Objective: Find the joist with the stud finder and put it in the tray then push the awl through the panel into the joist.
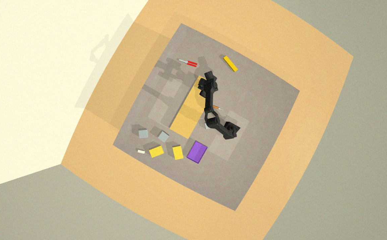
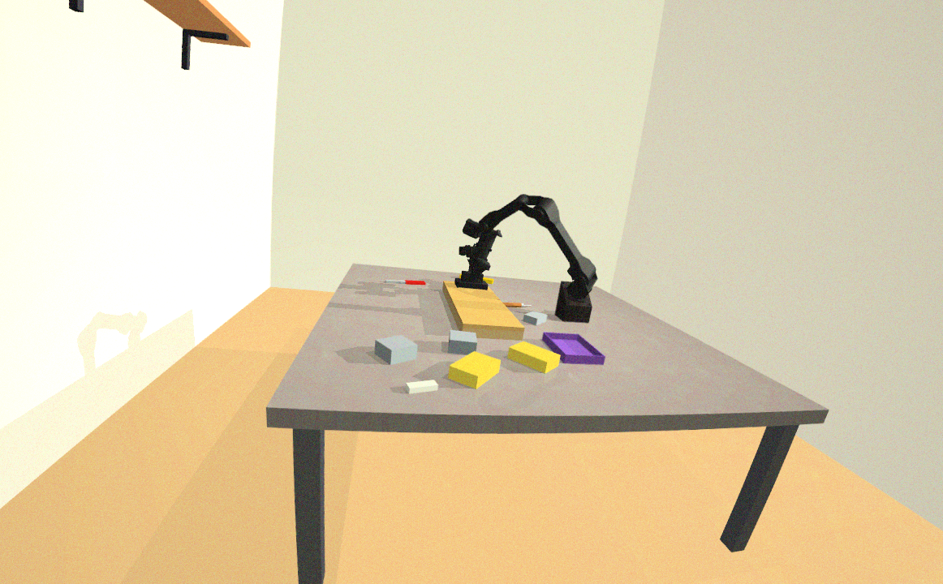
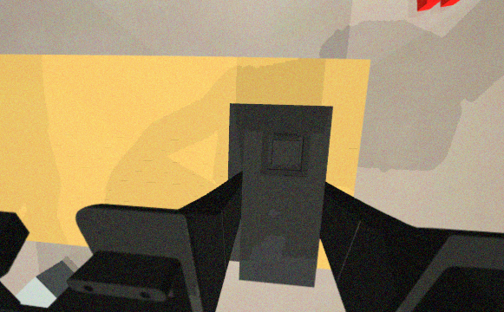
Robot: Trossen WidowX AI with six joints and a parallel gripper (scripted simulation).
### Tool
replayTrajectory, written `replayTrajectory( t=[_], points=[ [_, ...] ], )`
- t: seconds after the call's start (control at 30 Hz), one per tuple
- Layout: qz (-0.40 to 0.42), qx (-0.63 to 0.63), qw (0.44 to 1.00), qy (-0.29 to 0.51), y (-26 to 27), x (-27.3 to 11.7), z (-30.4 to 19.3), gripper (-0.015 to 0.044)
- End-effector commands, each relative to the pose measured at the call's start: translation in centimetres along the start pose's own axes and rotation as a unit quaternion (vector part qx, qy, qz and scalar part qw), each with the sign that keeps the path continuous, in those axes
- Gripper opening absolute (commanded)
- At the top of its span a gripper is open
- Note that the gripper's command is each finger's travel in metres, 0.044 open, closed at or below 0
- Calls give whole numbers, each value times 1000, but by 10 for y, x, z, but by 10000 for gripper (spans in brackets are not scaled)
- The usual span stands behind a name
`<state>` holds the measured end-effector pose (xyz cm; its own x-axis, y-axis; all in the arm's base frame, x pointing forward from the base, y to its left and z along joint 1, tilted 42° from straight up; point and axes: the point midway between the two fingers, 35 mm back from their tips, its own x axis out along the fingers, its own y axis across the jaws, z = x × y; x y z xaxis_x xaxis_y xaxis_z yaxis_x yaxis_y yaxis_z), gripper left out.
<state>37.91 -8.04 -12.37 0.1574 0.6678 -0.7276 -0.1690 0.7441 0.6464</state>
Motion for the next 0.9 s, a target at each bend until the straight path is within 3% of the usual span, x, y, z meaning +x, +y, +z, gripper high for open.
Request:
replayTrajectory(
  t=[0.0, 0.87],
  points=[
    [4, 1, 1000, 0, 10, 2, 0, 0],
    [6, 2, 1000, 1, 60, 2, 1, 0]
  ],
)
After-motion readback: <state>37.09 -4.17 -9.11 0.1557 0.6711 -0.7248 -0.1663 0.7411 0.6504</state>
